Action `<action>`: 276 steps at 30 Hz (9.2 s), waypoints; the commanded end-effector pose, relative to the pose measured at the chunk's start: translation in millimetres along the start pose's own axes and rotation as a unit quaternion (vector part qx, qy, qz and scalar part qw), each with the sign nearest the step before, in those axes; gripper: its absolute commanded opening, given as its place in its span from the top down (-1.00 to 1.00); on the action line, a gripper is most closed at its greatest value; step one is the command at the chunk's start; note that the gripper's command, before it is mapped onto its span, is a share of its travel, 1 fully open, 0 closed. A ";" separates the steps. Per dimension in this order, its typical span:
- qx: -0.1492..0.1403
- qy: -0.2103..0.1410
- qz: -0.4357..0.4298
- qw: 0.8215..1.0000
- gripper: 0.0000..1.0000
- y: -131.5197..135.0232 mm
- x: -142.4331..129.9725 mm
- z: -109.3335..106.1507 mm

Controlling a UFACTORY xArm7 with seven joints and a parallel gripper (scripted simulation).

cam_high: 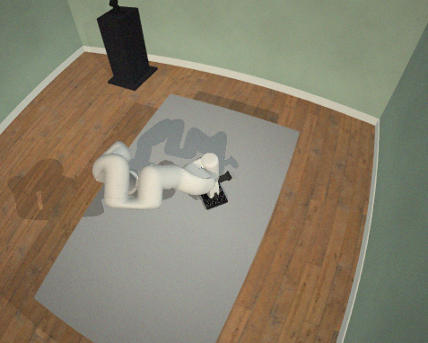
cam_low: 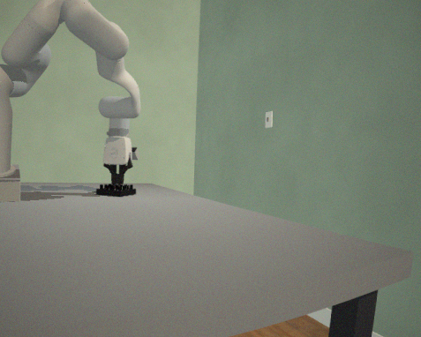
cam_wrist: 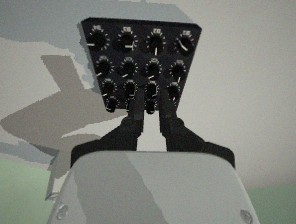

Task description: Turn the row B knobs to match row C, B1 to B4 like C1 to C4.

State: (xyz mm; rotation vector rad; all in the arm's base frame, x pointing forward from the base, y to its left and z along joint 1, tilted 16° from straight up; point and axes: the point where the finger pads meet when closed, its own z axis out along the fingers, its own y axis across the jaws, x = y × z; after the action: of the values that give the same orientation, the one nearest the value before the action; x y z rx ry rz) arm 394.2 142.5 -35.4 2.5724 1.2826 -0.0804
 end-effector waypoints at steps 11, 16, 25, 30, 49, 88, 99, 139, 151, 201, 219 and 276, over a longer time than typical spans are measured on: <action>-0.001 0.002 0.000 1.000 0.61 0.3 1.4 -1.3; -0.001 0.002 0.000 1.000 0.61 0.3 1.4 -1.3; -0.001 0.002 0.000 1.000 0.61 0.3 1.4 -1.3; -0.001 0.002 0.000 1.000 0.61 0.3 1.4 -1.3; -0.001 0.002 0.000 1.000 0.61 0.3 1.4 4.0; -0.001 0.002 0.000 1.000 0.61 0.3 1.4 10.7; -0.001 0.002 0.000 1.000 0.61 0.3 1.4 10.7; -0.001 0.002 0.001 1.000 0.84 0.3 1.4 10.7; -0.001 0.002 0.021 1.000 0.84 0.3 1.4 10.7; 0.000 0.002 0.444 0.896 0.84 0.4 1.5 10.7; 0.000 0.002 0.611 0.792 0.84 0.4 1.5 10.7; 0.001 0.002 0.737 0.676 0.61 0.4 1.5 10.7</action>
State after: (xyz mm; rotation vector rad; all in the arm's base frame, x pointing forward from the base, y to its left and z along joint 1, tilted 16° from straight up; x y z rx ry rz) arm 395.1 139.6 -46.9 2.7189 -1.0433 0.2327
